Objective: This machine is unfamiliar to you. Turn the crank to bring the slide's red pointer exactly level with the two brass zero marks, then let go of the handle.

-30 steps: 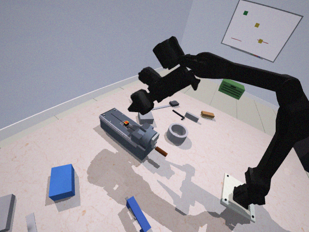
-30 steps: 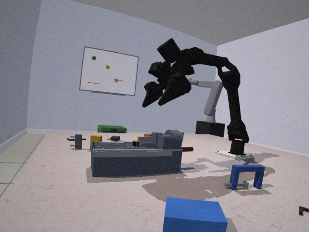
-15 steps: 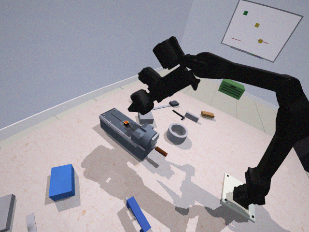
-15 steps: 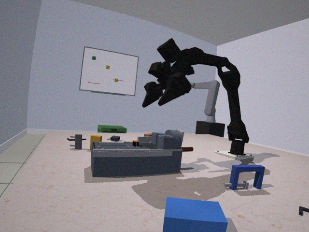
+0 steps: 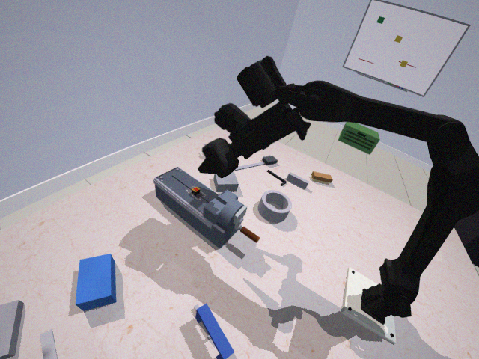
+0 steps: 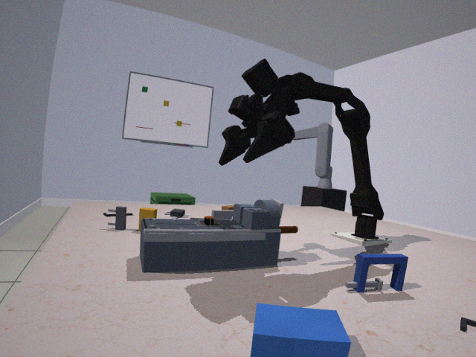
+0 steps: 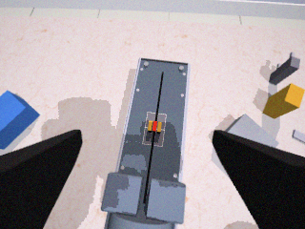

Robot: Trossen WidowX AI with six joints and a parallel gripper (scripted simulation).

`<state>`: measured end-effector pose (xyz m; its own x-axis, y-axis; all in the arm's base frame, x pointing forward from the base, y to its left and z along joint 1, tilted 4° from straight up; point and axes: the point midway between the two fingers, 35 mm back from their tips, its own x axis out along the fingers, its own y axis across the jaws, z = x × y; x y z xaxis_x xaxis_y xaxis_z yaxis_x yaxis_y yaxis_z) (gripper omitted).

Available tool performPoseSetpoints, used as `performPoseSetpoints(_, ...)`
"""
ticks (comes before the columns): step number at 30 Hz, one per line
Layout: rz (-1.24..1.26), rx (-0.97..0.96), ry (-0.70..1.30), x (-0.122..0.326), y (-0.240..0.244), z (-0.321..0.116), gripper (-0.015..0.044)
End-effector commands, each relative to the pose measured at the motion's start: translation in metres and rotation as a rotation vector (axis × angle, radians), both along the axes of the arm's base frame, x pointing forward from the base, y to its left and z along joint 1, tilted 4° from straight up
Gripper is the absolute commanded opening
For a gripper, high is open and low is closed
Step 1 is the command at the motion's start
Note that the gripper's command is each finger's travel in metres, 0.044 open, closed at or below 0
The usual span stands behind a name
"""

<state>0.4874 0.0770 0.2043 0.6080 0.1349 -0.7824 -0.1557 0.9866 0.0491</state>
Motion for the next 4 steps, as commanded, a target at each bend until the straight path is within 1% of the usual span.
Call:
performPoseSetpoints(1,-0.005,0.0,-0.001,0.0,-0.0004,0.0006,0.044)
performPoseSetpoints(4,-0.005,0.0,-0.001,0.0,-0.0004,0.0006,0.044)
